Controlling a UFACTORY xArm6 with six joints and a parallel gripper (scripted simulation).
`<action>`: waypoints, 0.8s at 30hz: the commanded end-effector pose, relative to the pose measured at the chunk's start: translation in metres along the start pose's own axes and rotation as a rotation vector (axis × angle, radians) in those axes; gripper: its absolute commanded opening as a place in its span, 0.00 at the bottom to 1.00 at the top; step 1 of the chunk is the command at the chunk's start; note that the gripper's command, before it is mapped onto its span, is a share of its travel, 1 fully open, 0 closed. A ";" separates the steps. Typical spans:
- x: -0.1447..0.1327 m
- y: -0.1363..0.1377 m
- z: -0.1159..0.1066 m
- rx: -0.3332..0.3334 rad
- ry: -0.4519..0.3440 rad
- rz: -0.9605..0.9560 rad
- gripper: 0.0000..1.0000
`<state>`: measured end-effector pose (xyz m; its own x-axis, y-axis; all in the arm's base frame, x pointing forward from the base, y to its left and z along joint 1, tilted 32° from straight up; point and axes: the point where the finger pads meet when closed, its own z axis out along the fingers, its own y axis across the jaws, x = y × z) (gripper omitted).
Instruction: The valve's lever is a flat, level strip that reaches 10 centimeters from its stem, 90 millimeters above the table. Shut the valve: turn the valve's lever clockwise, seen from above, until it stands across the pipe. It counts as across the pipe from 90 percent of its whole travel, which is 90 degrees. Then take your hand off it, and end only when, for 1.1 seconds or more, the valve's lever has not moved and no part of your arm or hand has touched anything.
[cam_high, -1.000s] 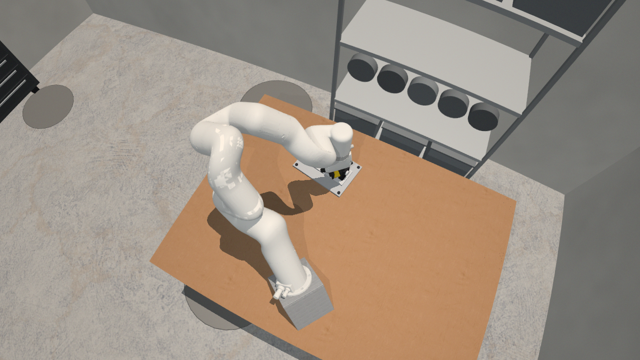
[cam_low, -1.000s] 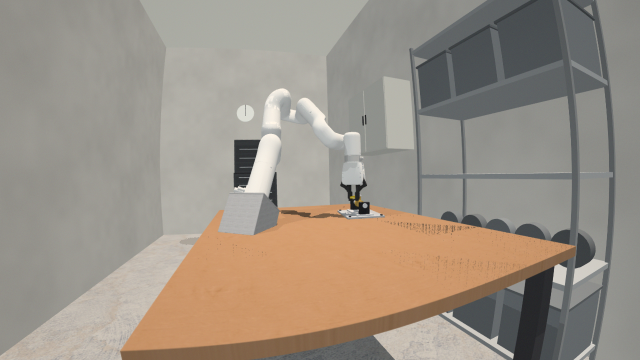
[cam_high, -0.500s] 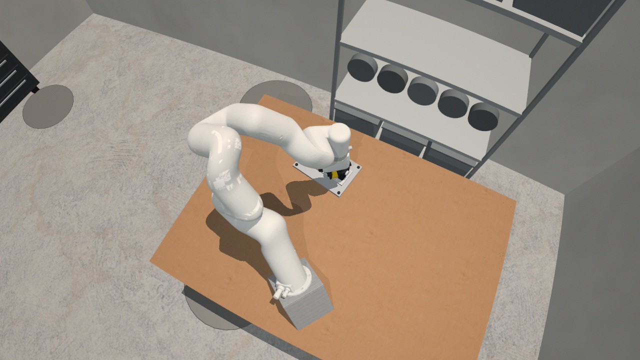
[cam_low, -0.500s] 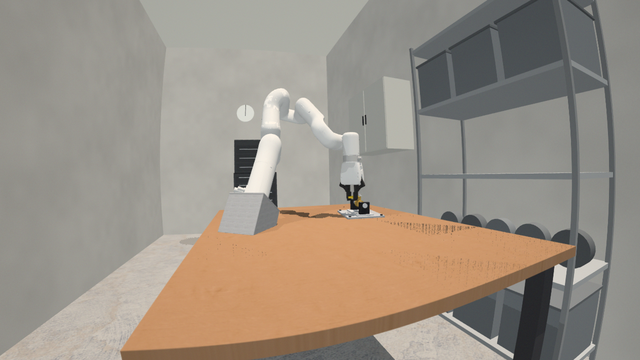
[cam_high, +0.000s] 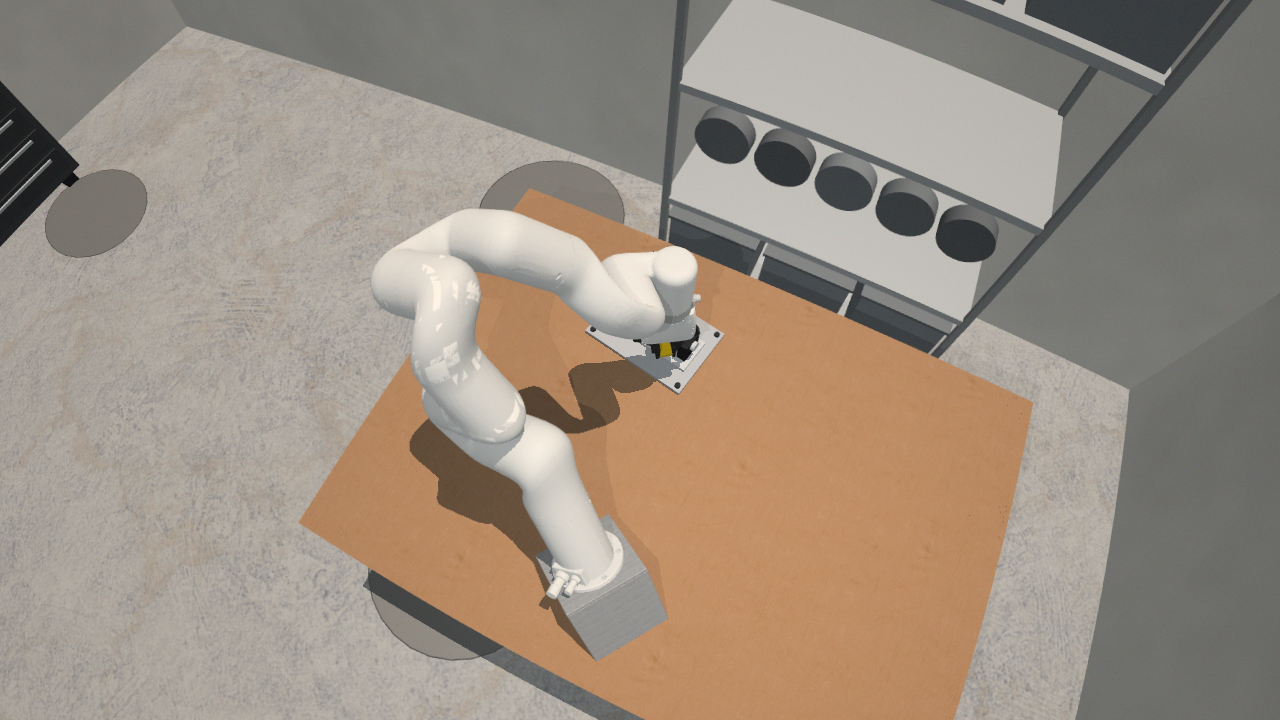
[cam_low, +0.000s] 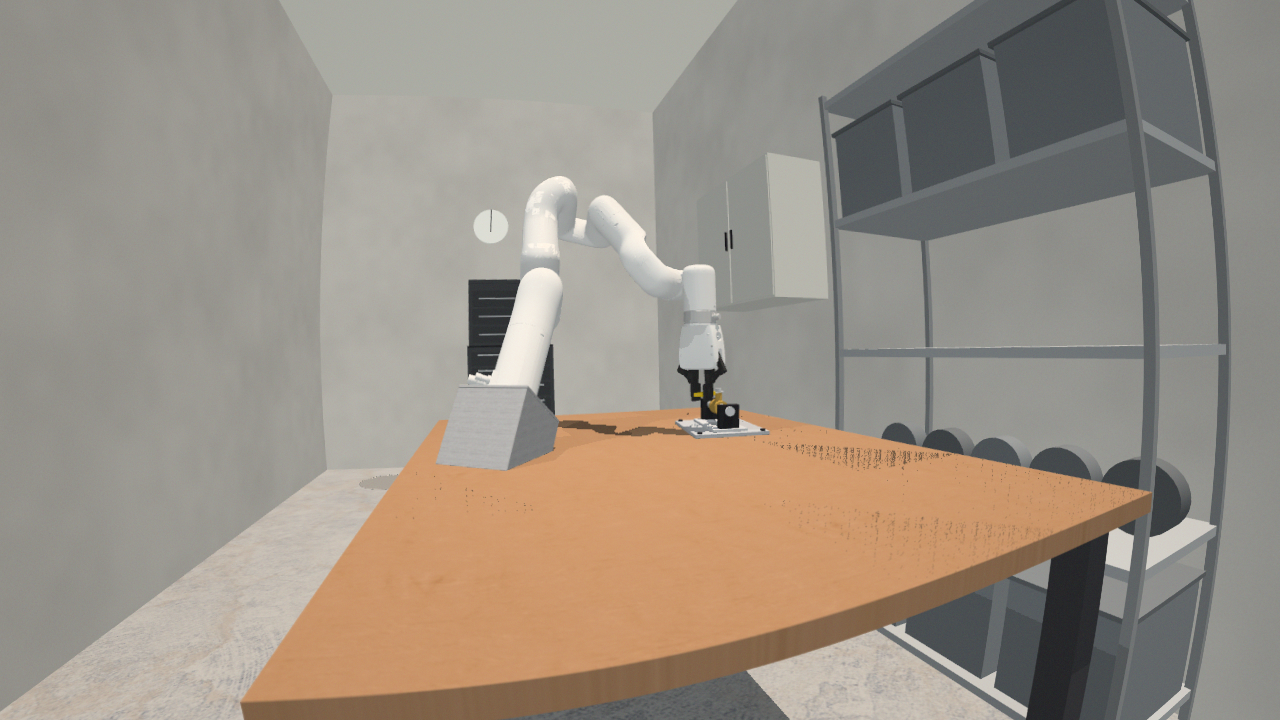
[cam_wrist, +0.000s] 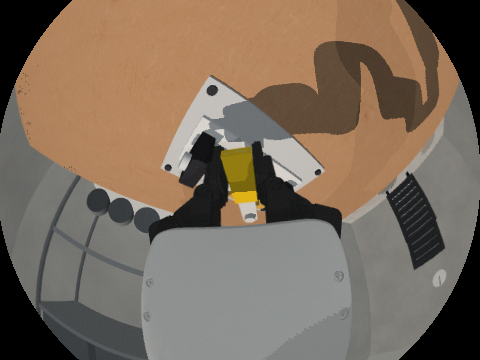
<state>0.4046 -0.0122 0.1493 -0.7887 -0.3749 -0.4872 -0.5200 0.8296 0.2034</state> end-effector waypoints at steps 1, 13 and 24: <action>-0.001 0.005 -0.001 -0.006 -0.001 0.032 0.00; -0.001 0.010 -0.001 -0.006 -0.001 0.095 0.00; -0.002 0.015 -0.001 -0.006 -0.001 0.157 0.00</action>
<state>0.3991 -0.0029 0.1518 -0.8535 -0.2560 -0.4538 -0.4051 0.8738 0.2691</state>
